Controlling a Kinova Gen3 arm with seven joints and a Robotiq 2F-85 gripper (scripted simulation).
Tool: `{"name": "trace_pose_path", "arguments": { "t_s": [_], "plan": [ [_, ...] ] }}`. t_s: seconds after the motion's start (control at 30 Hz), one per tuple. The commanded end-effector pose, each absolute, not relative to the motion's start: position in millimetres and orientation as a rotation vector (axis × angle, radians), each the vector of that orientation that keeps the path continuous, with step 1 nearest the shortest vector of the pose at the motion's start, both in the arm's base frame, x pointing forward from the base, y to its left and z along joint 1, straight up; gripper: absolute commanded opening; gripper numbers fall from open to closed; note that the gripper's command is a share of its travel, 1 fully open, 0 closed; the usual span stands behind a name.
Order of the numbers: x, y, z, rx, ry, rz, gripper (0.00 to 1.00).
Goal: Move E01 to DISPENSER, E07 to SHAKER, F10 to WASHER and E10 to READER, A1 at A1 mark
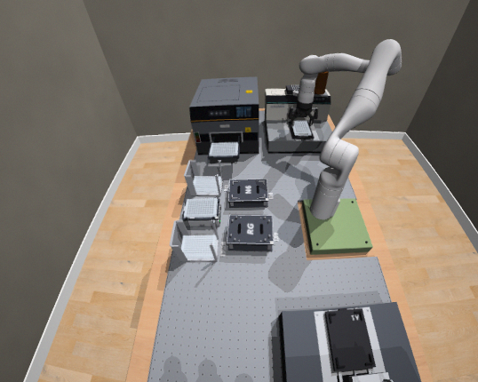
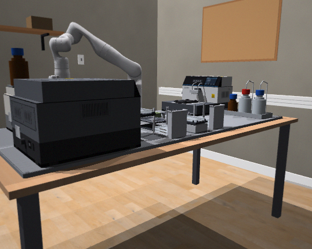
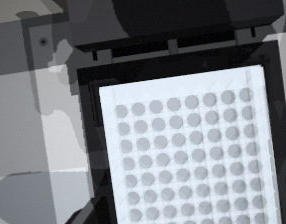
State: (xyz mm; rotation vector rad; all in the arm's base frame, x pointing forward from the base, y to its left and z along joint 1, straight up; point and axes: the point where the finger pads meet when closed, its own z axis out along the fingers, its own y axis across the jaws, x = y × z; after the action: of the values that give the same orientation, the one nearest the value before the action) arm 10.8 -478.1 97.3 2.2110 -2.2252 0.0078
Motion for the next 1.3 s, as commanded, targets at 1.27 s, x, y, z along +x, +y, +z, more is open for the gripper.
{"name": "trace_pose_path", "arguments": {
  "t_s": [1.27],
  "plan": [
    [10.9, -478.1, 143.7, 2.21, -2.224, 0.009, 1.0]
  ]
}}
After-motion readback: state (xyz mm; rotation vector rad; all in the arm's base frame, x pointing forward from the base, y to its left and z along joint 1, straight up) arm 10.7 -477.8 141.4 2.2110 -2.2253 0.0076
